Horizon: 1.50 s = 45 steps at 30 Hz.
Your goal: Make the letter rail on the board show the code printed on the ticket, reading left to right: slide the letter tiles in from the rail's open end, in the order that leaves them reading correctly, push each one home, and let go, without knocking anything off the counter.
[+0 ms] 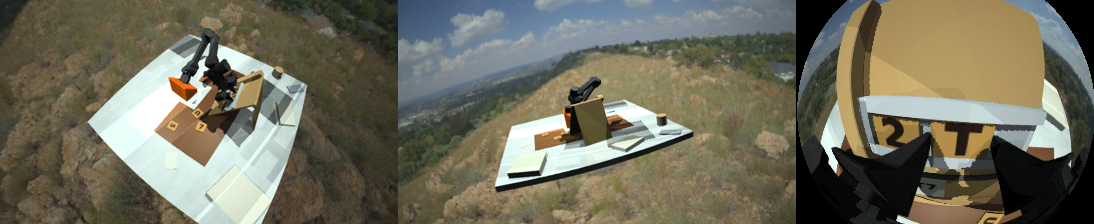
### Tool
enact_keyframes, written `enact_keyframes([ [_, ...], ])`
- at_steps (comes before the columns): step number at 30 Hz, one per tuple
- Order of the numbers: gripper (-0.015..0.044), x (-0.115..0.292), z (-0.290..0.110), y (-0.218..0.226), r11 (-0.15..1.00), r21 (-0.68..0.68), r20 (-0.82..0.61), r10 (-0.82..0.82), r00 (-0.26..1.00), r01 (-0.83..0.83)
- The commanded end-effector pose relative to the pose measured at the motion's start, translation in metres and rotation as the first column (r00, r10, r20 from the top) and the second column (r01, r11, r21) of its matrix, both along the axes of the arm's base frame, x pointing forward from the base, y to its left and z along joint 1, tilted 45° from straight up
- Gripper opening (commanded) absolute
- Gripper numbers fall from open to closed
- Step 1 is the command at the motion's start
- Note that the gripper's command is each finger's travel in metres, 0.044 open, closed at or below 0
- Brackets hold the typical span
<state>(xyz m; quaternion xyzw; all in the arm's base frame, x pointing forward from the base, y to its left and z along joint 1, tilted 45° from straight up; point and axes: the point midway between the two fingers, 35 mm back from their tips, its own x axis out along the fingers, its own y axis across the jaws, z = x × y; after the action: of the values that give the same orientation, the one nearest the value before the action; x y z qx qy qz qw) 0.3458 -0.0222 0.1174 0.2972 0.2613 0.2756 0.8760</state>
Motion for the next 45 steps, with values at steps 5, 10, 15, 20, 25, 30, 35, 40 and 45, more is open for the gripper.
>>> enact_keyframes([
  [5, 0.0105, 0.000, 0.000, 0.000, 1.000, 0.000, 0.000, 0.000, 1.000, 0.000],
  [10, 0.0236, -0.001, 0.001, 0.000, 1.000, 0.003, -0.006, 0.000, 1.000, 0.000],
  [15, 0.0295, -0.006, 0.003, -0.005, 1.000, 0.005, -0.012, -0.001, 1.000, 0.001],
  [20, 0.0295, -0.009, 0.005, -0.008, 1.000, 0.005, -0.012, -0.001, 1.000, 0.001],
  [25, 0.0295, -0.011, 0.007, -0.010, 1.000, 0.005, -0.013, -0.001, 1.000, 0.001],
  [30, 0.0295, -0.014, 0.005, -0.012, 1.000, 0.005, -0.013, -0.001, 1.000, 0.001],
  [35, 0.0295, -0.017, 0.006, -0.015, 1.000, 0.005, -0.013, -0.001, 1.000, 0.001],
  [40, 0.0295, -0.019, 0.006, -0.017, 1.000, 0.005, -0.013, -0.001, 1.000, 0.001],
  [45, 0.0295, -0.022, 0.006, -0.019, 1.000, 0.005, -0.013, -0.001, 1.000, 0.001],
])
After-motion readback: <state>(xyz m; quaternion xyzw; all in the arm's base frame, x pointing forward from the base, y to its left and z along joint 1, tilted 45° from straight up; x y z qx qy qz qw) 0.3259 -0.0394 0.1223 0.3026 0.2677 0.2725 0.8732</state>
